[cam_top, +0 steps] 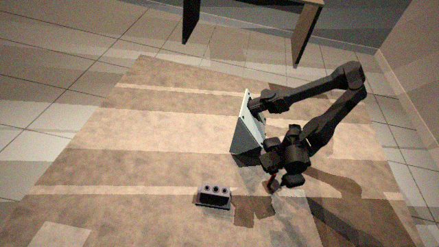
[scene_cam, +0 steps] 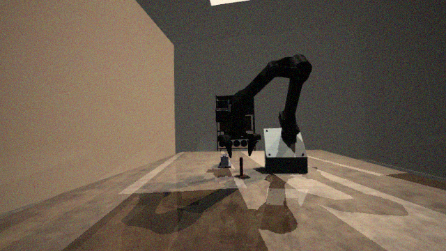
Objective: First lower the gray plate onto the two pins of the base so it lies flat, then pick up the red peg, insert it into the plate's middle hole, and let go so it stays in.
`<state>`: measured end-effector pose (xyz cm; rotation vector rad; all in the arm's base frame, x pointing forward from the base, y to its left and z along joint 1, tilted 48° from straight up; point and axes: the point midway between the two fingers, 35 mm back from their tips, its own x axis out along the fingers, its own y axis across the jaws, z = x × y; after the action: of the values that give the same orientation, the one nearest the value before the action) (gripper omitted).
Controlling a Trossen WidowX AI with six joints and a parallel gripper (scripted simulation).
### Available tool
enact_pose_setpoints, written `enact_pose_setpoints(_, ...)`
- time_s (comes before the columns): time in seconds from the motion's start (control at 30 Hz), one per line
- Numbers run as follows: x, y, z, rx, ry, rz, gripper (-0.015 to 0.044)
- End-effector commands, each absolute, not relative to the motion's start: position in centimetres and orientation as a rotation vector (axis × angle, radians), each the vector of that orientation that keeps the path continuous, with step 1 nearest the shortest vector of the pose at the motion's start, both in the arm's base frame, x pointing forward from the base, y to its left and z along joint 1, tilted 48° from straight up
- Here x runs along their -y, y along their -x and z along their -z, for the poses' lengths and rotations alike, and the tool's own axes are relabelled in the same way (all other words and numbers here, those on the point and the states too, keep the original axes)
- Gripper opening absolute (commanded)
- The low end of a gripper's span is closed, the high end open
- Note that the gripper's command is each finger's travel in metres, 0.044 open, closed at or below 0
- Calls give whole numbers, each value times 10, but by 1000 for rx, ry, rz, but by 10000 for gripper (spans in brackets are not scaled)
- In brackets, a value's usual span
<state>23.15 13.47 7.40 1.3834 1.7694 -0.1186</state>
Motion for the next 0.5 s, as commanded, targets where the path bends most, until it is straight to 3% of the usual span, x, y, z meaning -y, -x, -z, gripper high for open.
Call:
enact_pose_setpoints(0.0, -140, -230, -68, -1777, -1385, 128, 440)
enact_pose_setpoints(0.47, -156, -229, -53, -1778, -1387, 126, 440)
